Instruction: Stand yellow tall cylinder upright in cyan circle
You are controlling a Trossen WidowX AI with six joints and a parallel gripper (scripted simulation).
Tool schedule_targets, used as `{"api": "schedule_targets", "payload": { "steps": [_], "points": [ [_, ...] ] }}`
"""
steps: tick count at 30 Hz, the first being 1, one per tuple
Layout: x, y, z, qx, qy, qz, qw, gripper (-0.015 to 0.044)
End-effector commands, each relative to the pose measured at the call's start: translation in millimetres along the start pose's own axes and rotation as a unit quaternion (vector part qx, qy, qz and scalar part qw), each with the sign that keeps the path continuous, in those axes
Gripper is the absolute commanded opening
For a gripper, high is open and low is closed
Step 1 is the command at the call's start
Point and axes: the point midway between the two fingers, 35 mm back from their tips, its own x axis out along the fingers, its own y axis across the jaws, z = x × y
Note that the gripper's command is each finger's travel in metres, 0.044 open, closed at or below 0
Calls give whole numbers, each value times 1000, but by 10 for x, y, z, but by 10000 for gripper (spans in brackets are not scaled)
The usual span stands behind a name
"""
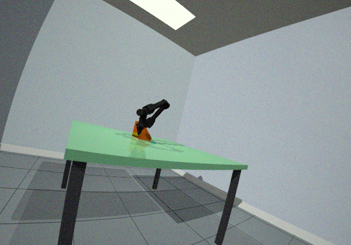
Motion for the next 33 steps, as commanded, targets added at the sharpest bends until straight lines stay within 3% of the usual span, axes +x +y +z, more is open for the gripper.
{"api": "schedule_targets", "payload": {
  "steps": [1, 22, 33],
  "points": [
    [-116, -22, -5, -4, 2, -2, 1000, 105],
    [-775, 28, -7, -4, 3, -1, 1000, 105],
    [-826, 72, 109, 78, 3, -1, 997, 105]
  ]
}}
